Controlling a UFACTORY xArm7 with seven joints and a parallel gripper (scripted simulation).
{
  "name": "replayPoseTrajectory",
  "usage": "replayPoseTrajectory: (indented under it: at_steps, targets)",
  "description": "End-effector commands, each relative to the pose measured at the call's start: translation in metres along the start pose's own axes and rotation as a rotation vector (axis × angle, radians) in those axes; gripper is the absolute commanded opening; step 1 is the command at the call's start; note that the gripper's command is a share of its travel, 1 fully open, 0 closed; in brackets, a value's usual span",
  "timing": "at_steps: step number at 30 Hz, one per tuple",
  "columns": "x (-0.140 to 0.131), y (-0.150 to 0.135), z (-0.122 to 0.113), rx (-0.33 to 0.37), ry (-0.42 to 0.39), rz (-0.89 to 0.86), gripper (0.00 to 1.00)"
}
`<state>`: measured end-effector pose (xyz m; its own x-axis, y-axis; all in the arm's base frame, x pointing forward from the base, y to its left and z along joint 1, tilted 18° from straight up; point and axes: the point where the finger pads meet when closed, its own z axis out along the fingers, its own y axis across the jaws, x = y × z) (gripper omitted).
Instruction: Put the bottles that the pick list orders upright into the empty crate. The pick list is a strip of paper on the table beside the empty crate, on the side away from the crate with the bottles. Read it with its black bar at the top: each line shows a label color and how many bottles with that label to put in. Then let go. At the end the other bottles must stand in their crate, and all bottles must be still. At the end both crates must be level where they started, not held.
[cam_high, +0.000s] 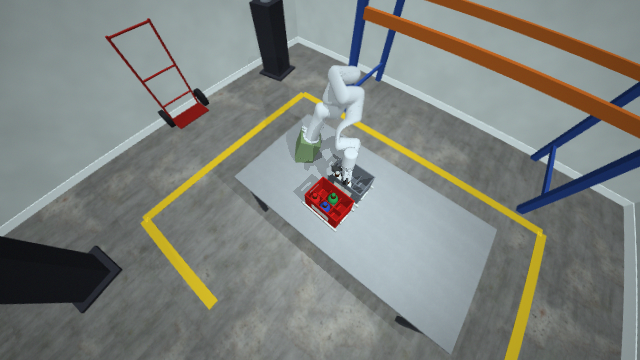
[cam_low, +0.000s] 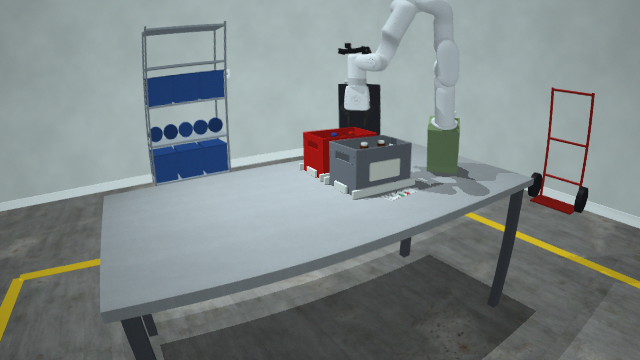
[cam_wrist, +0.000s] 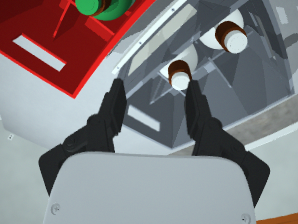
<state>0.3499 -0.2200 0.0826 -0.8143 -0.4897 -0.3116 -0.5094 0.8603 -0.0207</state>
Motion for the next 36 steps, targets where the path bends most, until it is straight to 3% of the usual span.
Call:
replayPoseTrajectory:
  at_steps: [1, 18, 36]
  targets:
    - [0.016, -0.018, -0.001, 0.003, -0.002, 0.000, 0.65]
    - [0.069, -0.070, -0.001, 0.003, -0.002, 0.000, 0.65]
    - [0.069, -0.071, 0.006, 0.003, -0.002, 0.000, 0.65]
